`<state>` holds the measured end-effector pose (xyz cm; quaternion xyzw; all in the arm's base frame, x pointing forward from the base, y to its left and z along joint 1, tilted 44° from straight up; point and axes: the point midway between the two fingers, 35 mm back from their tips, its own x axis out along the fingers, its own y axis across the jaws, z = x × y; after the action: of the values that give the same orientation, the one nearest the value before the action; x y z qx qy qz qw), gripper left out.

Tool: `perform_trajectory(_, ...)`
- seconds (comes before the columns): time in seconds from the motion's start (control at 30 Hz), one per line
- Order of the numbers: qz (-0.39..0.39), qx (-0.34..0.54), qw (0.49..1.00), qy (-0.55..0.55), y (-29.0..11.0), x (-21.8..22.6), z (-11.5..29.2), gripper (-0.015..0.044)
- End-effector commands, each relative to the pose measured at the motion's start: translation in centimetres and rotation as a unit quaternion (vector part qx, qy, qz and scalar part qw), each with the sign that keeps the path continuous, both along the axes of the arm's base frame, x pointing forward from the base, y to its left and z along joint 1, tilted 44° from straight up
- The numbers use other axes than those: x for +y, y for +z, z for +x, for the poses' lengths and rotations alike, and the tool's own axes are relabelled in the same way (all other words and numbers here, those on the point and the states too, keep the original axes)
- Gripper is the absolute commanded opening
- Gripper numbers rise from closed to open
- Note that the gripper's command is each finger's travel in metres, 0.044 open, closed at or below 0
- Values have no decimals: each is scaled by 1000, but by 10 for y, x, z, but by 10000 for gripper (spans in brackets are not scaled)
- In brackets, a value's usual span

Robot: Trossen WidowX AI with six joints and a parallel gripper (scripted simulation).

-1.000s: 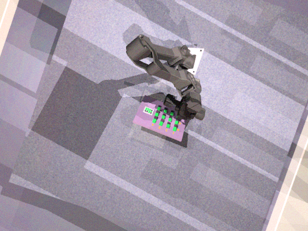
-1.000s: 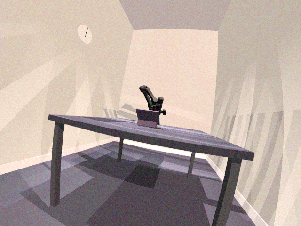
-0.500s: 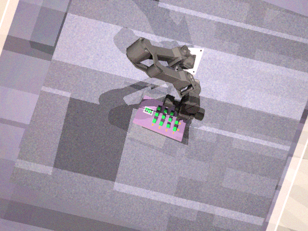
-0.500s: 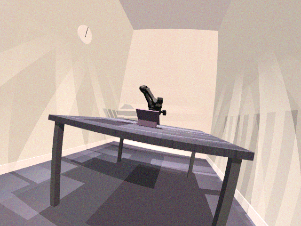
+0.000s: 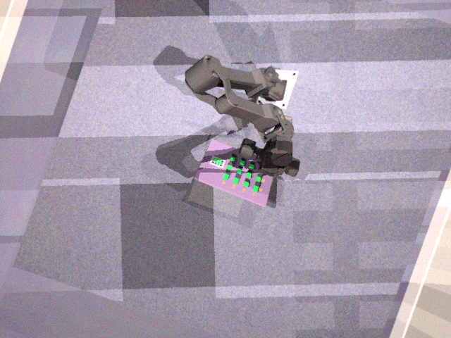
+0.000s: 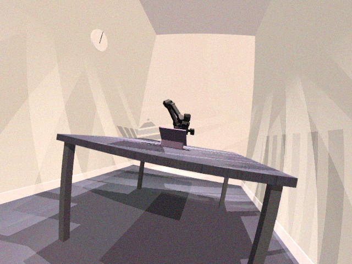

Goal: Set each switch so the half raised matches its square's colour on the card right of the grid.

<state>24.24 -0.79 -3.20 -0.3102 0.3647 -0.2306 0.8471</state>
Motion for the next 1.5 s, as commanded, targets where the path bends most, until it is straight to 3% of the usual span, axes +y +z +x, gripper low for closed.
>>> perform_trajectory(0.0,1,2,1000,2,-1,0,0,0)
perform_trajectory(1.2,1,2,1000,2,-3,-3,3,0)
perform_trajectory(1.47,12,16,1000,-6,10,28,-20,0)
